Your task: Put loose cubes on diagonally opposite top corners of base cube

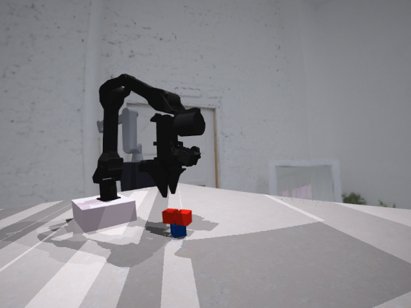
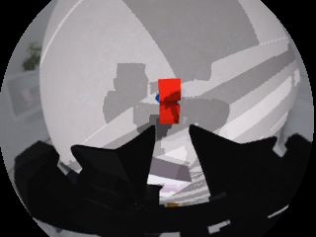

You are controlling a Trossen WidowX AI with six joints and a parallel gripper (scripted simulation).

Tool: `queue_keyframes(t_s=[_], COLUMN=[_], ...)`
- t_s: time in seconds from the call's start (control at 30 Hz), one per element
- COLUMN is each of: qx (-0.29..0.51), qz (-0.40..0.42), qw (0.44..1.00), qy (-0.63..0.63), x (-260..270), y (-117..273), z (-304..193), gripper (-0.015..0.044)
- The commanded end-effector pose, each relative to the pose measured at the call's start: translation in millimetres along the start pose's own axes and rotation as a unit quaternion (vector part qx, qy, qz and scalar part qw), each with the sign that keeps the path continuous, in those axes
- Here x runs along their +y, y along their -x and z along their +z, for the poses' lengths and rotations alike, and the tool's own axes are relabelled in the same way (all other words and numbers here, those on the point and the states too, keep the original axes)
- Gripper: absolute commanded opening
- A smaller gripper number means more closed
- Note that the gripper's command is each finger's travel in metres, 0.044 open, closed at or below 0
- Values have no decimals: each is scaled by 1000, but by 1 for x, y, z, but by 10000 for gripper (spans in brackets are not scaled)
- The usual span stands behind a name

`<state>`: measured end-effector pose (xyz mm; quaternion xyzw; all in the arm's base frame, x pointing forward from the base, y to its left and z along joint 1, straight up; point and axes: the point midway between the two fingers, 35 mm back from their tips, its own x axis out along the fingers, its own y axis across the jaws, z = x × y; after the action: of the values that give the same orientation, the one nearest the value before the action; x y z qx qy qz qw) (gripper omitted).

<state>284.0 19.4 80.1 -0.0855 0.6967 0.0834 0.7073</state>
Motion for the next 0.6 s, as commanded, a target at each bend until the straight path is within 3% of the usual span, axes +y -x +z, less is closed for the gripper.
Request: queue_keyframes(t_s=[0.0, 0.23, 0.47, 0.57], qx=[-5, -5, -2, -2], qz=[-1, -1, 0, 0], qw=[1000, 1000, 1000, 1000], qy=[0, 0, 0, 0], x=[0, 0, 0, 0], y=[8, 9, 15, 17], z=[2, 2, 0, 0], gripper=[205, 205, 389, 400])
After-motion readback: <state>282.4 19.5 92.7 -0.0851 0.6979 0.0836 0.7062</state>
